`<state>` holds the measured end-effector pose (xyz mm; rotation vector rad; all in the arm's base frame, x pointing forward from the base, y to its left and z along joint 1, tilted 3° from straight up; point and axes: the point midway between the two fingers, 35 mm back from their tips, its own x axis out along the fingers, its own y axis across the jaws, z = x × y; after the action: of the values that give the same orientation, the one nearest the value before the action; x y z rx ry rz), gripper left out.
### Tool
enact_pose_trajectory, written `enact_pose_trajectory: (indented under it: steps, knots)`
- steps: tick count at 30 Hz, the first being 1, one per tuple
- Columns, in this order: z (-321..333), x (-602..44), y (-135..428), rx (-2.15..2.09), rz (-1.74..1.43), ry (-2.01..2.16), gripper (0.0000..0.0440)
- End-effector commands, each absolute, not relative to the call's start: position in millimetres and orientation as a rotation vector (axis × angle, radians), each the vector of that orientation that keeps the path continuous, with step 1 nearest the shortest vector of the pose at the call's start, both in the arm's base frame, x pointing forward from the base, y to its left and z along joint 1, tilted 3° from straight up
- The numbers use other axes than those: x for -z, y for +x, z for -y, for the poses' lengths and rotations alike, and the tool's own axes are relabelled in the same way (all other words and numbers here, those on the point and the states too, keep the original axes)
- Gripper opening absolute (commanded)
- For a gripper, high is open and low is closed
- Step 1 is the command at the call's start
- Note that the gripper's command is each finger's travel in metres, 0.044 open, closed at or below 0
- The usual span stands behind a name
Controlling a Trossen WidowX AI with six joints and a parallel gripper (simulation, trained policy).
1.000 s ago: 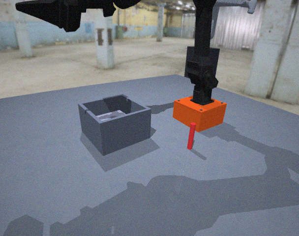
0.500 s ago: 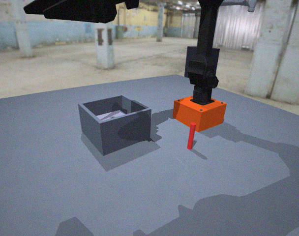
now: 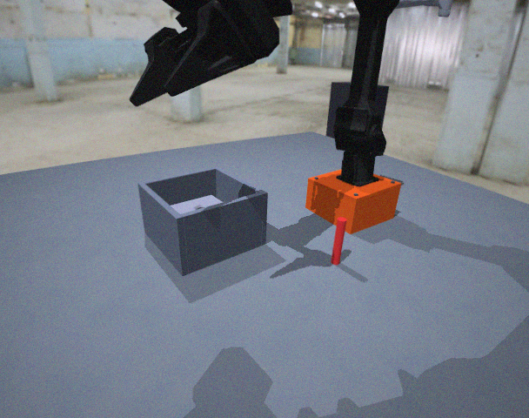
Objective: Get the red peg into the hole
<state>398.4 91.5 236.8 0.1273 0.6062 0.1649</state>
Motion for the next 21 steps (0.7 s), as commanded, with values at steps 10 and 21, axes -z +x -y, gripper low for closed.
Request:
enact_pose_trajectory:
  steps: [10, 21]
  knots:
    - [-112.1, -180.0, 334.1, -0.008, -0.937, 0.349, 0.044]
    - [-118.0, -138.9, 266.2, 0.229, -1.207, 0.478, 0.044]
